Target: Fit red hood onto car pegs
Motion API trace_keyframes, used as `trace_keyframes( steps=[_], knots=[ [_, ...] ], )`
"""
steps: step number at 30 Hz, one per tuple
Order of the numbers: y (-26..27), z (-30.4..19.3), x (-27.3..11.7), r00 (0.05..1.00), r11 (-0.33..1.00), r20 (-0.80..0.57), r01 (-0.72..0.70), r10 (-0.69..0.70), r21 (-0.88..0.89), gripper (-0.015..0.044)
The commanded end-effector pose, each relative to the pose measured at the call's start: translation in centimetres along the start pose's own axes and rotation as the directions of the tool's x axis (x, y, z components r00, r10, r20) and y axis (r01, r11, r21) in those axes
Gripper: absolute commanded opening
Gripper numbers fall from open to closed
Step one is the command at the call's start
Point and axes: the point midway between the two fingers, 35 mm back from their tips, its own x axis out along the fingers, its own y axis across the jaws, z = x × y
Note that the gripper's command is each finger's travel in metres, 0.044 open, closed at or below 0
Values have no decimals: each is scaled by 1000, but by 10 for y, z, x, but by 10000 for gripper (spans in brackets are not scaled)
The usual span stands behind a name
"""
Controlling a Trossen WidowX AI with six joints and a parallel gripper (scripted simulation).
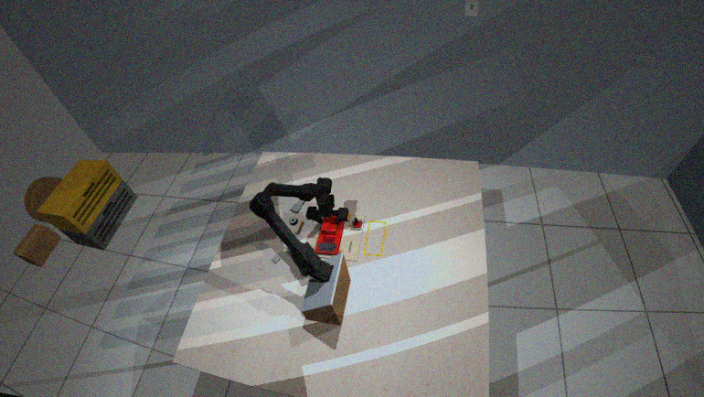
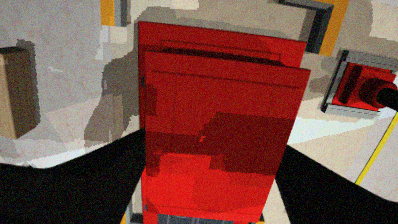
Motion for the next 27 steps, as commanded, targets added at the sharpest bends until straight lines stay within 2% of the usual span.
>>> trace_keyframes(
  steps=[1,27],
  knots=[
    [0,0,1,1000,1000,2,-1,1,3,0],
    [0,0,12,1000,1000,2,-1,1,3,0]
  ],
)
